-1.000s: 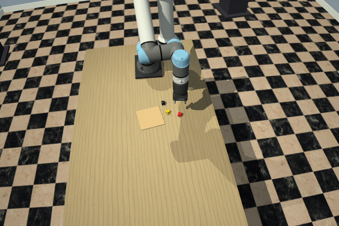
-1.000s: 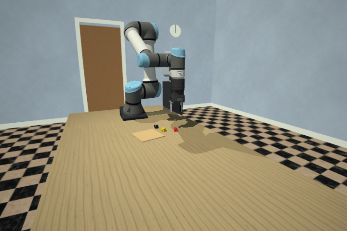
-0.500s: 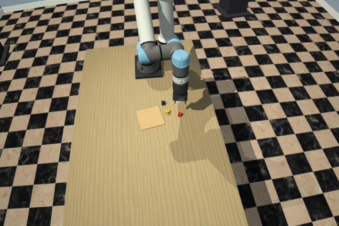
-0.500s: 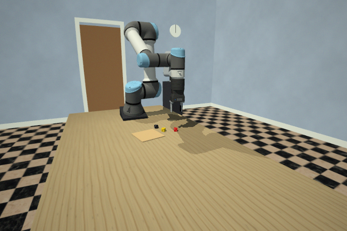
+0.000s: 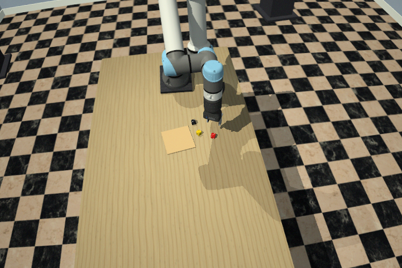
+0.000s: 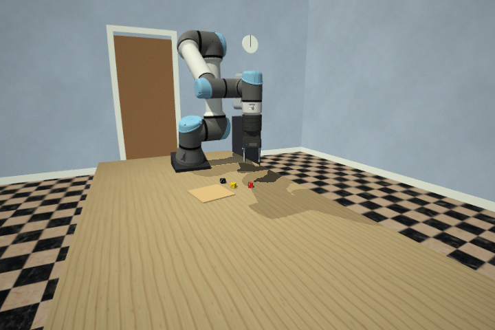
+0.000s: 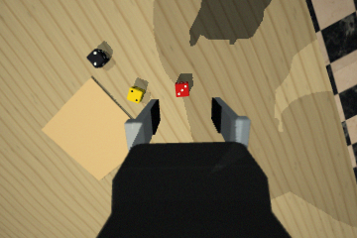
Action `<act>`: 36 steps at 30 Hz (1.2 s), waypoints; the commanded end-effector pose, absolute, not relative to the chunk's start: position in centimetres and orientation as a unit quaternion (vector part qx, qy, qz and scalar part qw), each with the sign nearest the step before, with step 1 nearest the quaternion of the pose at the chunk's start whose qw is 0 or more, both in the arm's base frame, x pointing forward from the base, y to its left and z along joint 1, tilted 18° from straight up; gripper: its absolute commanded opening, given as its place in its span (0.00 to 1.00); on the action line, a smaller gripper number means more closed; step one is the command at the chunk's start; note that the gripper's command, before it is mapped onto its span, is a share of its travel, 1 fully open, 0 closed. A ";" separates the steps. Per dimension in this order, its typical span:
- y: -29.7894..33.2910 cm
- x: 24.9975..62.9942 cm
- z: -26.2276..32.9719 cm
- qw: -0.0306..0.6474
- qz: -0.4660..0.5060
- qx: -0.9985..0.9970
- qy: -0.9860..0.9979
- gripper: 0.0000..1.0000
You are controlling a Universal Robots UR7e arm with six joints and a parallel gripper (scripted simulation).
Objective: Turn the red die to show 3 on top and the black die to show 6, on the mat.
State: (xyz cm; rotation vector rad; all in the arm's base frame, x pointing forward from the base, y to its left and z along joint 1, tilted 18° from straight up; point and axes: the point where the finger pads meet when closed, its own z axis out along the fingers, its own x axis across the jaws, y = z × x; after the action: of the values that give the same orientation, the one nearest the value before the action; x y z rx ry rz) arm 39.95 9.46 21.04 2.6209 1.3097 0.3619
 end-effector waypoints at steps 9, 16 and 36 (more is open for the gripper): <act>9.6 40.0 20.0 0.072 0.137 0.947 0.281 1.00; 9.6 40.1 19.6 0.063 0.142 0.964 0.214 1.00; 9.2 40.5 18.2 0.028 0.152 0.988 -0.018 1.00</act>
State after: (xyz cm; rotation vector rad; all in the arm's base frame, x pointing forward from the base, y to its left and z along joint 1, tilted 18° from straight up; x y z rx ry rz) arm 40.44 9.39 18.59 3.0279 0.1406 0.4590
